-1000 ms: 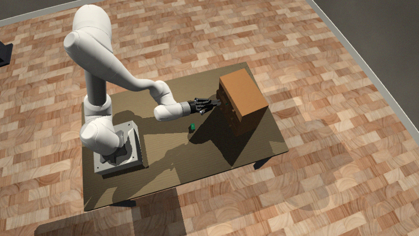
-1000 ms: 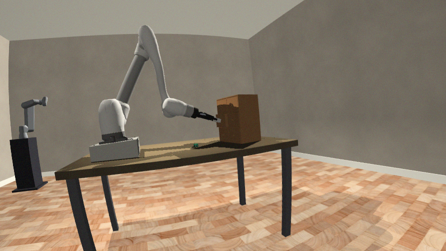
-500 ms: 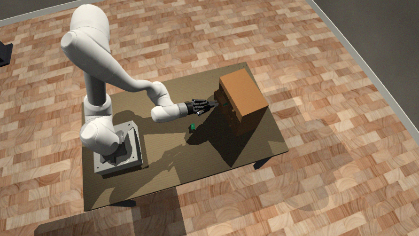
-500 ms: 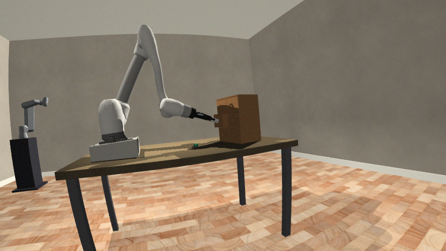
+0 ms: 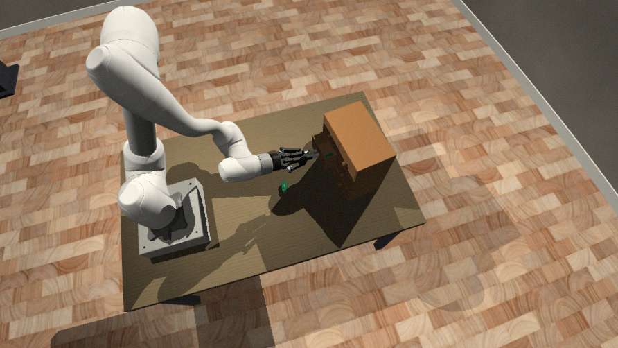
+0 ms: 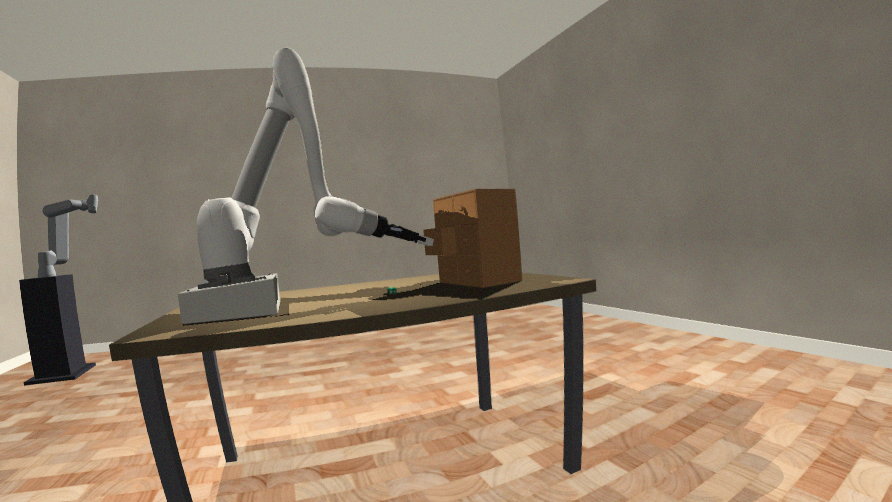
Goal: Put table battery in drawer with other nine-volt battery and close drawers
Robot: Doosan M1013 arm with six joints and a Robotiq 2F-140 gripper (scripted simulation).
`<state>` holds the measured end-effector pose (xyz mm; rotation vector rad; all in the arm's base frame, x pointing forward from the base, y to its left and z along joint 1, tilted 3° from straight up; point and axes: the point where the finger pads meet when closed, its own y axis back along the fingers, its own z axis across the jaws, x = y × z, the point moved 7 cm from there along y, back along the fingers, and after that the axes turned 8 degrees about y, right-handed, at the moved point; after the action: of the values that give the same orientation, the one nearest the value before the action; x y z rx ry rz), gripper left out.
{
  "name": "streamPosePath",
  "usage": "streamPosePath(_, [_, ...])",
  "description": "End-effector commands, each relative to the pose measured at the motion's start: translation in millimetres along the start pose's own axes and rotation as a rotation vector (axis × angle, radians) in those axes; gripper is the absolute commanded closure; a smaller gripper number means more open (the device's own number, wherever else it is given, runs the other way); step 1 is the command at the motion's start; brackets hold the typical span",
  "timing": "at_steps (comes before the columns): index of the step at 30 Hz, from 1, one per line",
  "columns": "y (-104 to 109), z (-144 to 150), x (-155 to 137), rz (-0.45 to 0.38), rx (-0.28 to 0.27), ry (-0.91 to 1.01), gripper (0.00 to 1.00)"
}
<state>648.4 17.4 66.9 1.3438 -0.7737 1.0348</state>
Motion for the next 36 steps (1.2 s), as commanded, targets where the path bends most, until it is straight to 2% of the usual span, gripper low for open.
streamPosePath(1, [3.2,-0.2,-1.0,0.0,0.0,0.0,0.92])
streamPosePath(36, [11.0,-0.6,-3.9,0.0,0.0,0.0,0.92])
